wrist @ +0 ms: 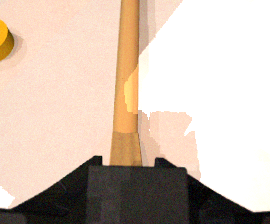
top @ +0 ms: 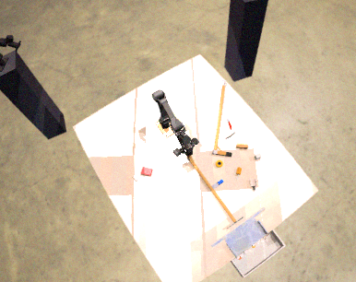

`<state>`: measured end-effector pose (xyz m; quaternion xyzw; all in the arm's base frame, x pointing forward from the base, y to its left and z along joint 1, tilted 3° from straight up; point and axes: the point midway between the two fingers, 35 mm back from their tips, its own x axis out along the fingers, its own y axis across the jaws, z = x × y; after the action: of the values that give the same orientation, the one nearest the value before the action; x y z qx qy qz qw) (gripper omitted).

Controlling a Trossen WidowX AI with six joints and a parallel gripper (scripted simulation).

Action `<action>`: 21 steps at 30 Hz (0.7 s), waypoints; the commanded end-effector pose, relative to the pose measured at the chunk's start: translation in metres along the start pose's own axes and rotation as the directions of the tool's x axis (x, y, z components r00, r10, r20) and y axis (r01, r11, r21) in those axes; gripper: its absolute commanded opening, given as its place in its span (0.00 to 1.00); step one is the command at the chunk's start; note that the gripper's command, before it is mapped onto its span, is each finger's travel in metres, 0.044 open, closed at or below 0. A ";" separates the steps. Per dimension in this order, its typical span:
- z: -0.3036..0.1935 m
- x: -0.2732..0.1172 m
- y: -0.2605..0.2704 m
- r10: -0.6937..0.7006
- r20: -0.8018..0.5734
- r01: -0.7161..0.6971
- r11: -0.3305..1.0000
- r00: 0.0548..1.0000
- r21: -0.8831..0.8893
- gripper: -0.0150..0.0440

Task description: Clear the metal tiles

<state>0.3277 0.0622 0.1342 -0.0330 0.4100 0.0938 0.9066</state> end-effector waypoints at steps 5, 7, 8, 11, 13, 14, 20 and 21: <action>0.000 0.000 0.000 0.000 0.000 0.000 1.000 1.000 0.000 0.25; 0.000 0.000 0.000 0.000 0.000 0.000 1.000 1.000 0.000 0.25; 0.000 0.000 0.000 0.000 0.000 0.000 1.000 1.000 0.000 0.25; 0.000 0.000 0.000 0.000 0.000 0.000 1.000 1.000 0.000 0.25; 0.000 0.000 0.000 0.000 0.000 0.000 1.000 1.000 0.000 0.25; 0.000 0.000 0.000 0.000 0.001 0.000 1.000 1.000 0.000 0.25; -0.001 -0.002 0.001 0.002 0.004 -0.002 1.000 1.000 -0.001 0.25; -0.001 -0.002 0.001 0.002 0.004 -0.002 1.000 1.000 -0.001 0.25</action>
<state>0.3258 0.0621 0.1319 -0.0333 0.4127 0.0940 0.9054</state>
